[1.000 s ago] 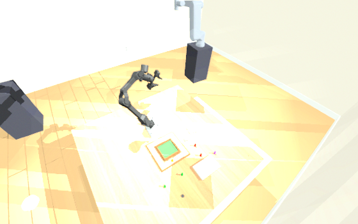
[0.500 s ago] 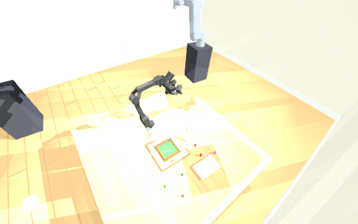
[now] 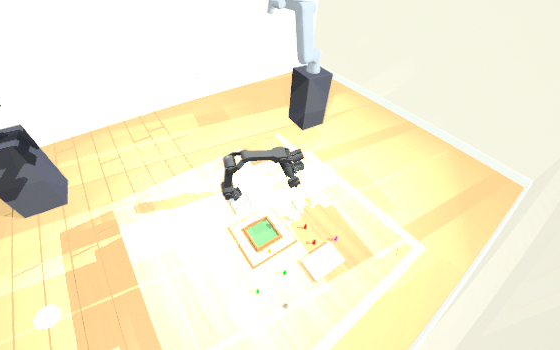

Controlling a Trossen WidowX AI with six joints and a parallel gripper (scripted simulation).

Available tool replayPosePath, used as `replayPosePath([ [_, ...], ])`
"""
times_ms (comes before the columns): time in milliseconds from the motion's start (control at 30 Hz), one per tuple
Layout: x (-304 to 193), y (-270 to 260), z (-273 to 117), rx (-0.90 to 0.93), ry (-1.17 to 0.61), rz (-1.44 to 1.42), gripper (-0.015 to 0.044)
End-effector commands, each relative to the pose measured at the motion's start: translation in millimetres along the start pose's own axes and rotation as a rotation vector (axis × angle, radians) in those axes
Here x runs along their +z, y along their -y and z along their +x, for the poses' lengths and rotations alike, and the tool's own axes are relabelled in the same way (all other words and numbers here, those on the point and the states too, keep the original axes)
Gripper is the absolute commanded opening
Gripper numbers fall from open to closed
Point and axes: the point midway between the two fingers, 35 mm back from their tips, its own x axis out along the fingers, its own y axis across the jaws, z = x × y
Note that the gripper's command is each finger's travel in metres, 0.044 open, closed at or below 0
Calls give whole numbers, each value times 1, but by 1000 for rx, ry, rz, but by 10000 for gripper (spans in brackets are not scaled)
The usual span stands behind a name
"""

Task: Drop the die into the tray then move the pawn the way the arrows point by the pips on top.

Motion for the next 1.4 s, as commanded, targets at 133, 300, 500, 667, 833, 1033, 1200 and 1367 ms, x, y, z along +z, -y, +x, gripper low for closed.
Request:
replayPosePath([
  [133, -52, 73, 96, -10, -287, 519, 275],
  [300, -84, 93, 138, -28, -421, 738, 275],
  [500, -88, 89, 136, -28, -423, 741, 275],
  [667, -94, 87, 148, -29, -423, 741, 275],
  [833, -95, 87, 150, -29, -423, 741, 275],
  [1033, -97, 86, 155, -29, -423, 741, 275],
  [1200, -99, 85, 162, -29, -423, 741, 275],
  [1367, -103, 84, 170, -30, -424, 741, 275],
])
